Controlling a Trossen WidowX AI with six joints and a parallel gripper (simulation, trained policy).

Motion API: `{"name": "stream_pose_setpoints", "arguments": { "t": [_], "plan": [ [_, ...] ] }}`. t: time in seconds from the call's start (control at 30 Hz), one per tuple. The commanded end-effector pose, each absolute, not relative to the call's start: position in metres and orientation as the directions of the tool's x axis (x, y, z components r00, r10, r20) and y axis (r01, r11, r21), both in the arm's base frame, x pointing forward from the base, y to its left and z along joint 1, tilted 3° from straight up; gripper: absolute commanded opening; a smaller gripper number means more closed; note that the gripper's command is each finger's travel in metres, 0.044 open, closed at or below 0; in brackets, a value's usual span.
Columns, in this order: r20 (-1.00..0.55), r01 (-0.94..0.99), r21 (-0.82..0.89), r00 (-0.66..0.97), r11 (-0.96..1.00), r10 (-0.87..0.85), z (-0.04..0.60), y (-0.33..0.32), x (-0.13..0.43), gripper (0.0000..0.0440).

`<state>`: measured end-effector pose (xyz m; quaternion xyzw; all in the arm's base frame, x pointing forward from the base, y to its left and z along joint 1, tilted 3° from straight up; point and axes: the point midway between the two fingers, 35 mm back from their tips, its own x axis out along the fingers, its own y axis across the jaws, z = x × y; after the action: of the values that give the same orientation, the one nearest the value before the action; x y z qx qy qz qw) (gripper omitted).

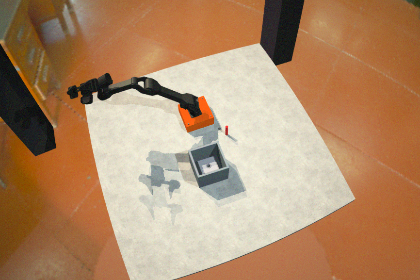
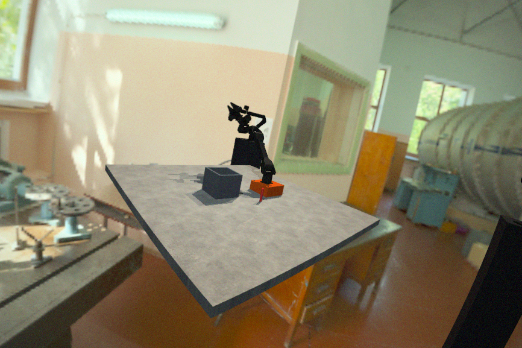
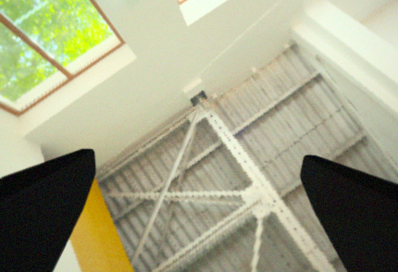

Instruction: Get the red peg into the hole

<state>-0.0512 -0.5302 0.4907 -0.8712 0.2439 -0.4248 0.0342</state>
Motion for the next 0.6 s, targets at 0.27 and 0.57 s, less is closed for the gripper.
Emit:
{"name": "stream_pose_setpoints", "arguments": {
  "t": [0.27, 0.57],
  "plan": [
    [0.678, -0.261, -0.5, 0.476, -0.826, -0.561, 0.479, -0.565, -0.018, 0.044],
    [0.64, -0.031, -0.679, 0.466, -0.734, -0.611, 0.491, -0.572, 0.035, 0.044]
  ]
}}
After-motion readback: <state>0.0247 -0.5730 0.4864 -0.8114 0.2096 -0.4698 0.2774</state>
